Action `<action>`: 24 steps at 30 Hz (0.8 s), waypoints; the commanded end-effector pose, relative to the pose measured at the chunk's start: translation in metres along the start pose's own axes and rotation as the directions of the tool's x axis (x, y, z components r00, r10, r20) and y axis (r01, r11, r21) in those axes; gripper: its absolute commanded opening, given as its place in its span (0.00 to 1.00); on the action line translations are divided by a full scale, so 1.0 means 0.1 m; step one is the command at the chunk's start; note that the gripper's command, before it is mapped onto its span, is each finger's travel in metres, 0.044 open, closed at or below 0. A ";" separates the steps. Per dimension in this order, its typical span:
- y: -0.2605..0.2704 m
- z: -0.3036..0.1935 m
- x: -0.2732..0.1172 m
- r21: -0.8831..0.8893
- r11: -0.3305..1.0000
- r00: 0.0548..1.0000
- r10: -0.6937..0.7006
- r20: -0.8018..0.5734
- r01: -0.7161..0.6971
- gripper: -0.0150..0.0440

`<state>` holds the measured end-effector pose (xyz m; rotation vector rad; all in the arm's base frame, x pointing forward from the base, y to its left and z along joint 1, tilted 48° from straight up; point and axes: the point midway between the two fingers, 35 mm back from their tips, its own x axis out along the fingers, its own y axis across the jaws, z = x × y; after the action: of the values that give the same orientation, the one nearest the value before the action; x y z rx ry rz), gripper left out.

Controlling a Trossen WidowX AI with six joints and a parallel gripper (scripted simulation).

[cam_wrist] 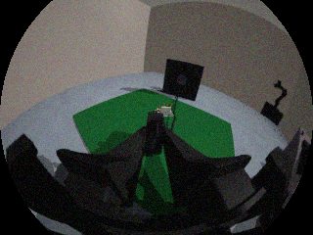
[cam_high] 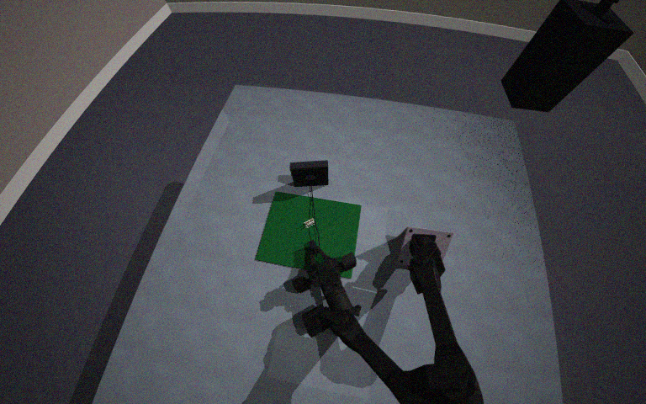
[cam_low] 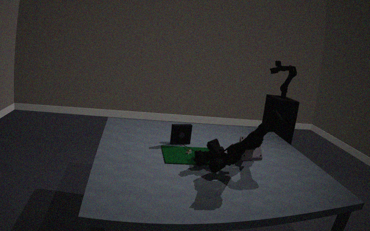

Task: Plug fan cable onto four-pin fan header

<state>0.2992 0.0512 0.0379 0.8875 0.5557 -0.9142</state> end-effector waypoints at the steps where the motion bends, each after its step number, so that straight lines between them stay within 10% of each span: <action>1: 0.00 0.00 0.00 -0.002 1.000 1.000 0.000 -0.001 0.000 0.25; 18: 0.00 0.00 0.00 -0.002 1.000 1.000 0.000 -0.001 0.000 0.25; 24: 0.00 0.00 0.00 0.000 1.000 1.000 0.000 0.000 0.000 0.49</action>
<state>0.2992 0.0512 0.0380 0.8876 0.5556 -0.9142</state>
